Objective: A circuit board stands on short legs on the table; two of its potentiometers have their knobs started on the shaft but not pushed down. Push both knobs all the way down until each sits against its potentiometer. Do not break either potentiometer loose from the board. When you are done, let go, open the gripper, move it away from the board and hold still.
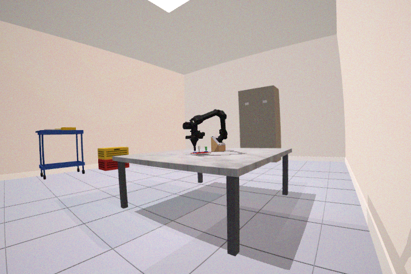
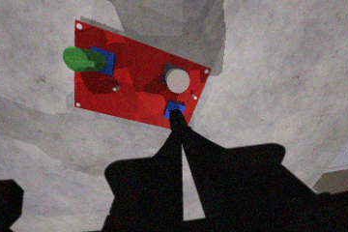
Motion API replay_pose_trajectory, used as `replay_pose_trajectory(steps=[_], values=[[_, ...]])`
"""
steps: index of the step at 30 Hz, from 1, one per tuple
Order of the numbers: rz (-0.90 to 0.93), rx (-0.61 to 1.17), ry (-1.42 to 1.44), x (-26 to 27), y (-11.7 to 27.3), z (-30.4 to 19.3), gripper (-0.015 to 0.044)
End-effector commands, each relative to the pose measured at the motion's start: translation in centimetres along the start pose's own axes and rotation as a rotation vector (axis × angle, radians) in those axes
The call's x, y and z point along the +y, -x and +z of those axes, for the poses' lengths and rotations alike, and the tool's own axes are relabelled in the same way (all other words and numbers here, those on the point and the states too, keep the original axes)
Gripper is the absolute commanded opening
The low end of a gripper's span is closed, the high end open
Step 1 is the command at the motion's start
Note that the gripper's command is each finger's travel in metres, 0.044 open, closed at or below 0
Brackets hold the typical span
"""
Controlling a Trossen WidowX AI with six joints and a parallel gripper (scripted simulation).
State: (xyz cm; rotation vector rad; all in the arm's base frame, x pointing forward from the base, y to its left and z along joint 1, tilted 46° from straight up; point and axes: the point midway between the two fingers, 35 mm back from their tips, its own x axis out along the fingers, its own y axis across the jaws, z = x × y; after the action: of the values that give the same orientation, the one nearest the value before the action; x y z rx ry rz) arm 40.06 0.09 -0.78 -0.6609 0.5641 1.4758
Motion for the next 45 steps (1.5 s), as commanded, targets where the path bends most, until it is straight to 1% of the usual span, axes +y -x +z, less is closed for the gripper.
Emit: replay_pose_trajectory(steps=[1, 45], values=[[0.013, -0.003, 0.012, -0.12, -1.22, 0.26, 0.0000], [0.013, -0.003, 0.012, -0.12, -1.59, 0.26, 0.0000]])
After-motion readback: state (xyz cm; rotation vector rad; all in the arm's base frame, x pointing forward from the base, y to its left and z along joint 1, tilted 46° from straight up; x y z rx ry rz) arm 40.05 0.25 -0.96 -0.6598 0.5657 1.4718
